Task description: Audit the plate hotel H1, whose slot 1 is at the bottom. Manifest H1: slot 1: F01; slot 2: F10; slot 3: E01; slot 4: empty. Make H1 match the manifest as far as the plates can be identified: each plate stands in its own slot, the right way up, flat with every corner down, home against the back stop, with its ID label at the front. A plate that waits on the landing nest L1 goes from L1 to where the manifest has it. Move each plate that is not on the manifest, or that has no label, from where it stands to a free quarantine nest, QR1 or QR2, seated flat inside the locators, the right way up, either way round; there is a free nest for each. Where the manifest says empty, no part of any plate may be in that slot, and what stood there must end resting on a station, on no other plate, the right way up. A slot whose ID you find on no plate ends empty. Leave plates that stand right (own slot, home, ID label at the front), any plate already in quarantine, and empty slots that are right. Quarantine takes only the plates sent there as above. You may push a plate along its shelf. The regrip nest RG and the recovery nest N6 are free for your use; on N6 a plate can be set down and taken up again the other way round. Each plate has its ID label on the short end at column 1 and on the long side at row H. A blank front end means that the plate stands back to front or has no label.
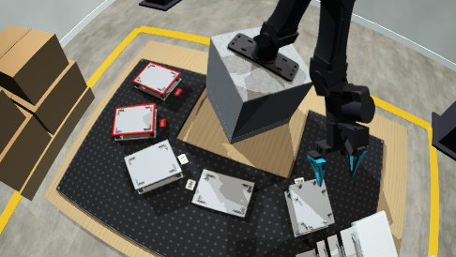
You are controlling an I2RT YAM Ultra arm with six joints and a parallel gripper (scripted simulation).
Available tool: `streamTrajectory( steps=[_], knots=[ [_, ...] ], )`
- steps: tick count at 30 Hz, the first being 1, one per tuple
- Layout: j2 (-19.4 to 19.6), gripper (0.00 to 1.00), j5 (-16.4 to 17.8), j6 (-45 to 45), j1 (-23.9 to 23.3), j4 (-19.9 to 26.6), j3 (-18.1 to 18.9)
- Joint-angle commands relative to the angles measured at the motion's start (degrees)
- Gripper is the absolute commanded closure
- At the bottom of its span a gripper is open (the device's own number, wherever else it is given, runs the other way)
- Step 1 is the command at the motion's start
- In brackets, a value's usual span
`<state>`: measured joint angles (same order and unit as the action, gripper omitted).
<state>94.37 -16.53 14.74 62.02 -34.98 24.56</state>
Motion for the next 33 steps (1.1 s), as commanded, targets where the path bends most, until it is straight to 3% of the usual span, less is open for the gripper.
streamTrajectory(
  steps=[1, 11, 13, 28, 33],
  knots=[
    [-3.39, 0.0, -0.26, 0.14, 0.18, 4.57, 0.6],
    [-12.93, 0.0, -0.48, 0.31, 0.45, 16.37, 2.83],
    [-12.93, 0.0, -0.48, 0.31, 0.45, 16.37, 2.83],
    [-23.74, 0.0, -0.83, 0.57, 0.89, 32.93, 8.52],
    [-25.38, 0.0, -0.9, 0.63, 0.98, 36.0, 9.94]
  ],
)
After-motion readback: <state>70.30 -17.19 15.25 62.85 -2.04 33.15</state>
